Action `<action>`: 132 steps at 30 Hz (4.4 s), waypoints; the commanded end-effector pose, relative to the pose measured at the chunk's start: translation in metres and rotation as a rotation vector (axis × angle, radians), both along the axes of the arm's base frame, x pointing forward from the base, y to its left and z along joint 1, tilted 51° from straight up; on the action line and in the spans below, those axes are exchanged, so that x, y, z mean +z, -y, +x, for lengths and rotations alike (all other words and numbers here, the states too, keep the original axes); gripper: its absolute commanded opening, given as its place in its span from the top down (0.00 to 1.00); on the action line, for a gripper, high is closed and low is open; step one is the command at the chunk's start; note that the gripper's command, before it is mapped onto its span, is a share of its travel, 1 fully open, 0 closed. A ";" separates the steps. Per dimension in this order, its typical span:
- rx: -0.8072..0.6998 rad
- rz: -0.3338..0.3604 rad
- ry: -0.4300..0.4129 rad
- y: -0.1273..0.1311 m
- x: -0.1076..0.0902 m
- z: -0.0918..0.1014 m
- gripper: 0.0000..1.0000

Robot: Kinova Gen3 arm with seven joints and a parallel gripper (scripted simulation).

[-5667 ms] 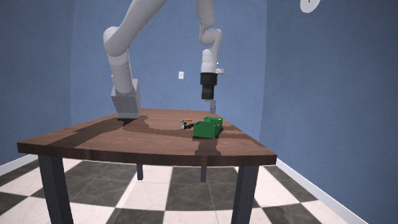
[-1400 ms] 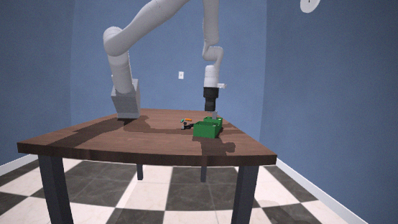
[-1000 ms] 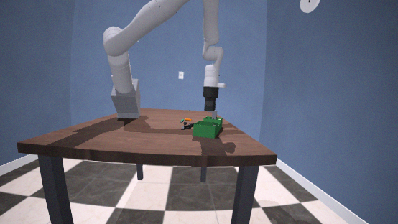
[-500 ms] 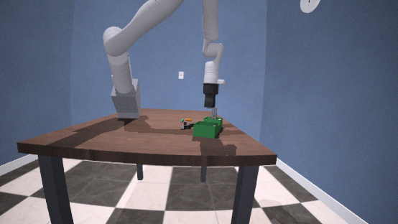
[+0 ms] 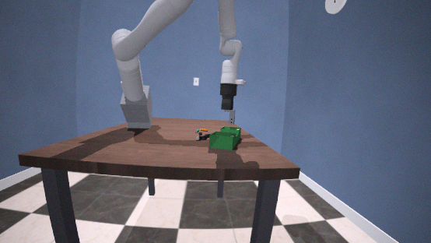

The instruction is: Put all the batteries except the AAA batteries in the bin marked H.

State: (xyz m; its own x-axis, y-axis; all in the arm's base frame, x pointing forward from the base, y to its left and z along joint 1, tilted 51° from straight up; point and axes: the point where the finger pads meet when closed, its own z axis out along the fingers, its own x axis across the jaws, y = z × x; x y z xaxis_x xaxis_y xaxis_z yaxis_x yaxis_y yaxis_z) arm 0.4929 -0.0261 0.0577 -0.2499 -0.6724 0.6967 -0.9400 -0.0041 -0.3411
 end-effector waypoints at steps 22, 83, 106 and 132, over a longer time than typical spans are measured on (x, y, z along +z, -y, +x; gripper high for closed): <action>0.017 0.008 0.001 -0.012 0.006 0.002 0.69; 0.309 -0.098 -0.332 -0.045 0.060 -0.068 0.40; 0.646 -0.234 -0.737 0.052 0.023 -0.134 0.40; 0.649 -0.233 -0.739 0.048 0.022 -0.130 0.40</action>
State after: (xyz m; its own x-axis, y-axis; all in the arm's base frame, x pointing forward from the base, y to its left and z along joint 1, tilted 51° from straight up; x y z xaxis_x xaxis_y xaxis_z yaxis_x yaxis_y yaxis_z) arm 0.3620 -0.0743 0.0798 0.6622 -0.3532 0.6608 -0.7082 -0.5830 0.3981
